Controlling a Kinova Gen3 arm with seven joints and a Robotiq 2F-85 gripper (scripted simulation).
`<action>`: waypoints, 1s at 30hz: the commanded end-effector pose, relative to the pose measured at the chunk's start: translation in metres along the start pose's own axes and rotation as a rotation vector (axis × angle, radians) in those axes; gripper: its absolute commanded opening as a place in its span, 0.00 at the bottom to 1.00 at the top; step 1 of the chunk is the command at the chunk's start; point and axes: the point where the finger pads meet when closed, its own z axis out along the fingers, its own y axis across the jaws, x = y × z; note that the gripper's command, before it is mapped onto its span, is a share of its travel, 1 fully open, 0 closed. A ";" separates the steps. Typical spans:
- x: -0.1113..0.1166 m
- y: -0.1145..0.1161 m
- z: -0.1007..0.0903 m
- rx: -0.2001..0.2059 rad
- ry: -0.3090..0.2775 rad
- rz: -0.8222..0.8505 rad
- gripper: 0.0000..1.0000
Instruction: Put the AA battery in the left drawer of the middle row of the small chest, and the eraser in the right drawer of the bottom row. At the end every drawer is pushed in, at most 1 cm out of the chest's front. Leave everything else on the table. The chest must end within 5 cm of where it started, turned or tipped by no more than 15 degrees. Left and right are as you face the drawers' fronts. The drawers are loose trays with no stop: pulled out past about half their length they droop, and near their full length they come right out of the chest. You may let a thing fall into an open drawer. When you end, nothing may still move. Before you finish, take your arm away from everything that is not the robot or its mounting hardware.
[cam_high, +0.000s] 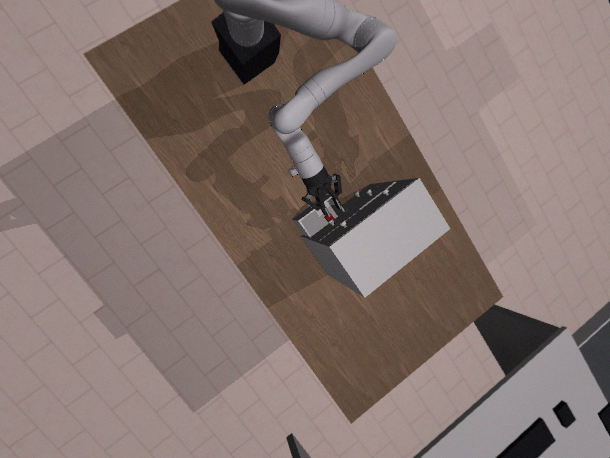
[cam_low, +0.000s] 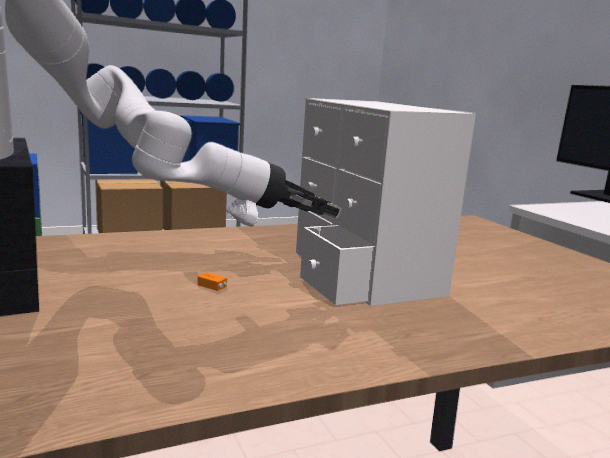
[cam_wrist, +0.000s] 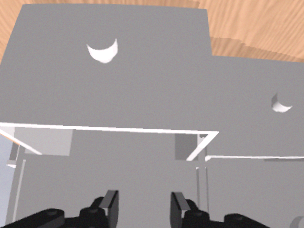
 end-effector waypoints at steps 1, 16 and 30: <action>-0.001 0.000 0.000 0.000 -0.002 0.000 0.38; -0.001 0.002 -0.001 0.000 -0.002 0.000 0.38; 0.001 0.009 -0.006 0.000 -0.002 0.000 0.38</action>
